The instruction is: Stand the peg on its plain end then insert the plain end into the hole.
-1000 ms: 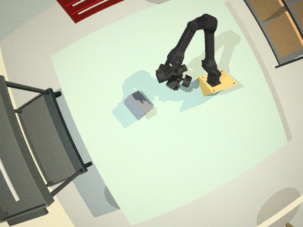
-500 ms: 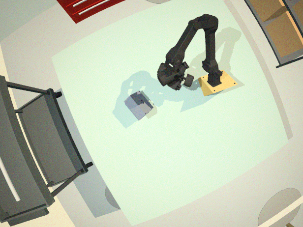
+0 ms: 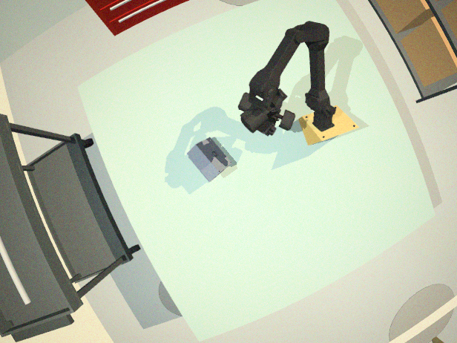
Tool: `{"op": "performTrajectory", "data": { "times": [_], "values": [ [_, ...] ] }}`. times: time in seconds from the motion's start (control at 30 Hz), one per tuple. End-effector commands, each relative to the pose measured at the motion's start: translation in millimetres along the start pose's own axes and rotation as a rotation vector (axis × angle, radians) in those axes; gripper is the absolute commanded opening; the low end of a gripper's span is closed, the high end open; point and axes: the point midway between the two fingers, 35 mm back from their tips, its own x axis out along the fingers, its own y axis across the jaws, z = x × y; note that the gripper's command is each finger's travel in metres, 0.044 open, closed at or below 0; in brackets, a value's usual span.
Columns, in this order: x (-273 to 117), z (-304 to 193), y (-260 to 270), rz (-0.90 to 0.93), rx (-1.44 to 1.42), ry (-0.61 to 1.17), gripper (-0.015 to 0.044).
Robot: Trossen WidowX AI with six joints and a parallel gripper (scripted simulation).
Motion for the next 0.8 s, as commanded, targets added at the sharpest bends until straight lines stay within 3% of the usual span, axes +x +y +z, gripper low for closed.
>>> {"op": "performTrajectory", "data": {
  "times": [0.0, 0.77],
  "values": [
    [-0.1, 2.9, 0.9, 0.008, -0.002, -0.026, 0.0000],
    [10.5, 22.7, 5.8, 0.030, -0.039, -0.201, 0.0000]
  ]
}}
